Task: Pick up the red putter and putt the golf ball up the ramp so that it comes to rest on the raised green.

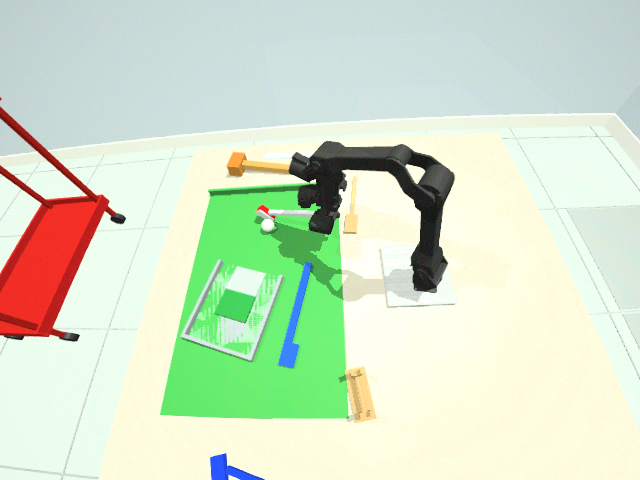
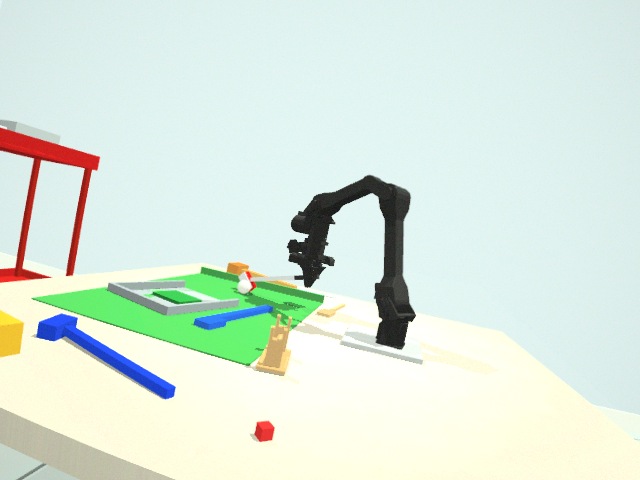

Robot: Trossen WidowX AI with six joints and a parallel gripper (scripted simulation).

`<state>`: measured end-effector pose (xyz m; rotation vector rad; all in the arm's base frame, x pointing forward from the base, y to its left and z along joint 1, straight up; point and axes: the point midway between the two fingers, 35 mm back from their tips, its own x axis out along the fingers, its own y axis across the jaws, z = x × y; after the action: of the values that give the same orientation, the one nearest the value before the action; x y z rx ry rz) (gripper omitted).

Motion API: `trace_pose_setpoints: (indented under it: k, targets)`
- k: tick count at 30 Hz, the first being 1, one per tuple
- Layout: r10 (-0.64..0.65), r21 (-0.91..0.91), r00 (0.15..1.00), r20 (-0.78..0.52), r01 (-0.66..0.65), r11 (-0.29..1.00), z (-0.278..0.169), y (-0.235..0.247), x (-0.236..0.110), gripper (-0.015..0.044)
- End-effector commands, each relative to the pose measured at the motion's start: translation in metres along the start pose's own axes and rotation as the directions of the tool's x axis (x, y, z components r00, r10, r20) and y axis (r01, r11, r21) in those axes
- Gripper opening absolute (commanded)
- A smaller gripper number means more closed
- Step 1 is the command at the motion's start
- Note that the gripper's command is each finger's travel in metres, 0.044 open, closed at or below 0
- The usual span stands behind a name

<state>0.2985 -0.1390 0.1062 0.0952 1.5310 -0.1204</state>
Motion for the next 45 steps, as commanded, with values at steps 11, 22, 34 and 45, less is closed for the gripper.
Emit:
trace_pose_setpoints:
  k: [11,22,34,45]
  targets:
    - [0.011,-0.020,1.000,0.002,-0.011,1.000,-0.007,0.081,-0.011,0.0000]
    - [0.011,-0.020,1.000,0.002,-0.011,1.000,-0.007,0.080,-0.059,0.0000]
    - [0.015,-0.024,1.000,-0.005,-0.015,1.000,-0.008,0.081,-0.052,0.0000]
    - [0.015,-0.024,1.000,-0.005,-0.015,1.000,-0.008,0.081,-0.052,0.0000]
